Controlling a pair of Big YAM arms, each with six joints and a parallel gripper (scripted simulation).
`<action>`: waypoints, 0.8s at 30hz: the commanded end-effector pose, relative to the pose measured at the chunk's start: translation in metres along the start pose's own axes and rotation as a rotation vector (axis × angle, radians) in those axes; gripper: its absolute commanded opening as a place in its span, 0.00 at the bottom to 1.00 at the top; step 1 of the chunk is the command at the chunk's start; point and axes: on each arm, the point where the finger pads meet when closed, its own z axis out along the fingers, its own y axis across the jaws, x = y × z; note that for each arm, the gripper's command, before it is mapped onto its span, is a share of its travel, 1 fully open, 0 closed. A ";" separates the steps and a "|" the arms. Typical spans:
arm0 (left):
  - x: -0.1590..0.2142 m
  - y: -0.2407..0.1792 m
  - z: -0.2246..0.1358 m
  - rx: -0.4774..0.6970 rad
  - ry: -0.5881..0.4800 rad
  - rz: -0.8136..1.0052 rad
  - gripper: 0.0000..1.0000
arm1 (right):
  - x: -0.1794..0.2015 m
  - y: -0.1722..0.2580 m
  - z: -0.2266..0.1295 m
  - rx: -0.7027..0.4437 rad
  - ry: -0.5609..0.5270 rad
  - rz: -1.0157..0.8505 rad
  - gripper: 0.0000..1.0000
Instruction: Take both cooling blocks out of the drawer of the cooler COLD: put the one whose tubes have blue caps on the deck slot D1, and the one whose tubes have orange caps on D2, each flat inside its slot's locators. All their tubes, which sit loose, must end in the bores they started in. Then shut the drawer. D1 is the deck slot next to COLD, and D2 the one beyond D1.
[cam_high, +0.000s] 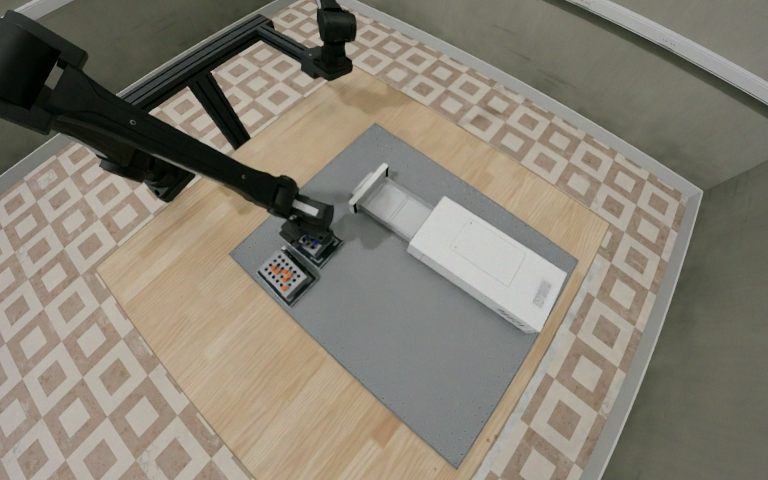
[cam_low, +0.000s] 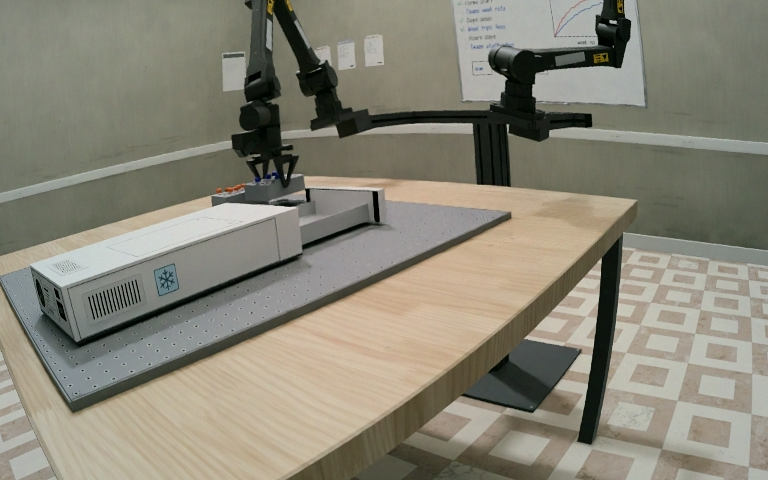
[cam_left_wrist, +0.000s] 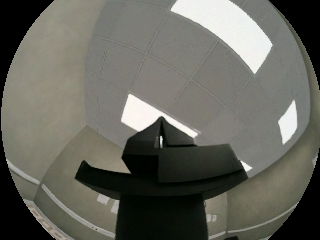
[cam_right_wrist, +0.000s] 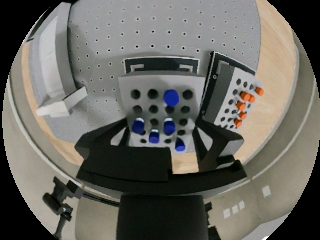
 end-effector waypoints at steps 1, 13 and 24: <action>0.024 0.001 0.008 0.002 0.035 -0.002 0.00 | -0.038 0.007 -0.024 -0.031 -0.079 0.005 0.00; 0.024 0.001 0.008 0.002 0.035 -0.002 0.00 | -0.039 0.013 -0.024 -0.034 -0.087 -0.005 0.00; 0.024 0.001 0.008 0.002 0.035 -0.002 0.00 | -0.034 0.012 -0.010 -0.025 -0.064 -0.006 0.00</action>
